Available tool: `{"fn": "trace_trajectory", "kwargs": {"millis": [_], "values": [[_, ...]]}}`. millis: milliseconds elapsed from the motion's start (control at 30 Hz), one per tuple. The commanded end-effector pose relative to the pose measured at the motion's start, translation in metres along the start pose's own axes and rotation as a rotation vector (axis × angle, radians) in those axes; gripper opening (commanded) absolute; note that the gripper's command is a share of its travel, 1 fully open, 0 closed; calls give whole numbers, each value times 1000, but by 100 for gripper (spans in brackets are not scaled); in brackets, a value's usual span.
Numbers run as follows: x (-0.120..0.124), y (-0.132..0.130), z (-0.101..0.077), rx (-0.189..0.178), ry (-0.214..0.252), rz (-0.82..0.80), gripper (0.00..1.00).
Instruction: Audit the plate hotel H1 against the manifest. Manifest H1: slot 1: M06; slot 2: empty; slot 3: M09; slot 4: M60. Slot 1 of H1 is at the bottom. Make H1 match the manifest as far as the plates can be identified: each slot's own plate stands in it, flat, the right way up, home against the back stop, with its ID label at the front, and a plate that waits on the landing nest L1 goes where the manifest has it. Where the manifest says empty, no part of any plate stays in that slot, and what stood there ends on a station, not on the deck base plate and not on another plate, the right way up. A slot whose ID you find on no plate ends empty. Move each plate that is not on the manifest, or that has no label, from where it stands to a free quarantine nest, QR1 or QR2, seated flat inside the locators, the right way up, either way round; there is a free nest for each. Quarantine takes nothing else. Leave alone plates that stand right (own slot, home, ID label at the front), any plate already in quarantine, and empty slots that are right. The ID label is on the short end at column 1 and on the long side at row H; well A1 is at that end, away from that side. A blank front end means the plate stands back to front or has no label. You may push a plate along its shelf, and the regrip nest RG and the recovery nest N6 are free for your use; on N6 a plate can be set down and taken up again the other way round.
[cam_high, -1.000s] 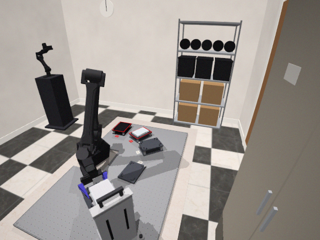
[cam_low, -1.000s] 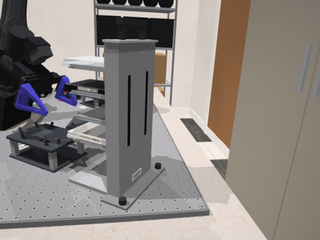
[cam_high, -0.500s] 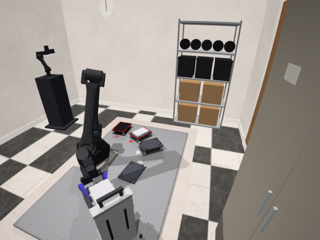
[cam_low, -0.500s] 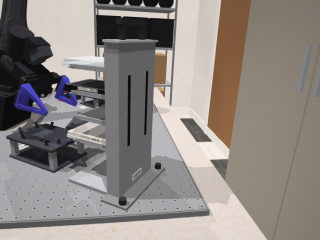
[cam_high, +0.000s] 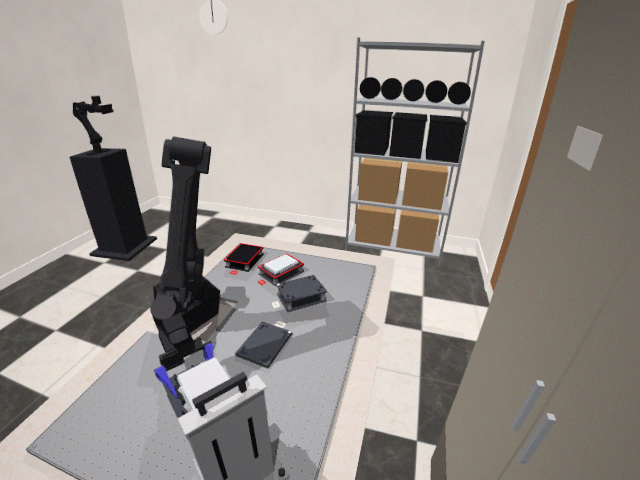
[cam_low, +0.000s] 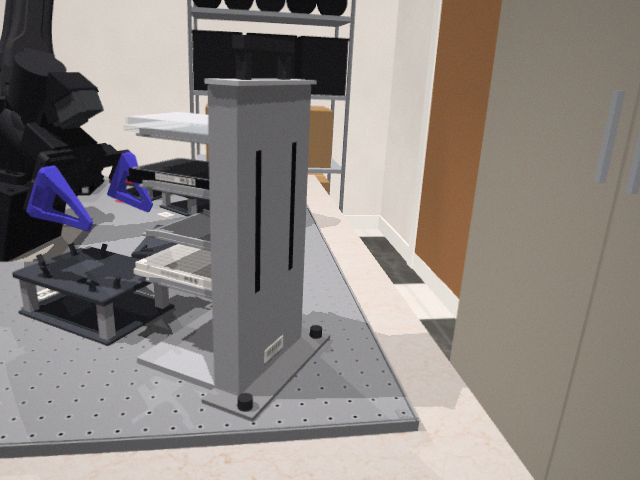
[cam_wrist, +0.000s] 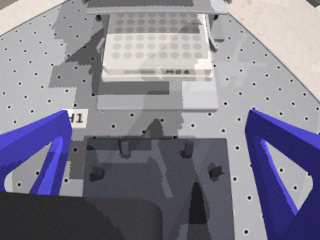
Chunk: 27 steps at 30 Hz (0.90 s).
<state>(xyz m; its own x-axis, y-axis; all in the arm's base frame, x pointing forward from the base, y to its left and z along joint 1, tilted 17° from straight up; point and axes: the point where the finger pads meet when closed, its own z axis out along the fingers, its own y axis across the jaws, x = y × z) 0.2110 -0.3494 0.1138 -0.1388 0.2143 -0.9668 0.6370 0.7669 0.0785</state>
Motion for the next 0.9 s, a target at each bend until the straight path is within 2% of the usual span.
{"fn": "trace_trajectory", "kwargs": {"millis": [0,67,100,167,500,533,567,867], "values": [[-11,-4,-8,12,-40,-27,100],[-11,-4,-8,12,-40,-27,100],[-4,1,-7,-1,-23,-23,100],[-8,-4,-12,12,-40,-32,100],[1,-3,-26,12,-38,-33,100],[12,-4,-24,10,-15,-17,100],[14,1,-22,-2,-14,-20,100],[26,3,-20,-5,-12,-14,100]]}}
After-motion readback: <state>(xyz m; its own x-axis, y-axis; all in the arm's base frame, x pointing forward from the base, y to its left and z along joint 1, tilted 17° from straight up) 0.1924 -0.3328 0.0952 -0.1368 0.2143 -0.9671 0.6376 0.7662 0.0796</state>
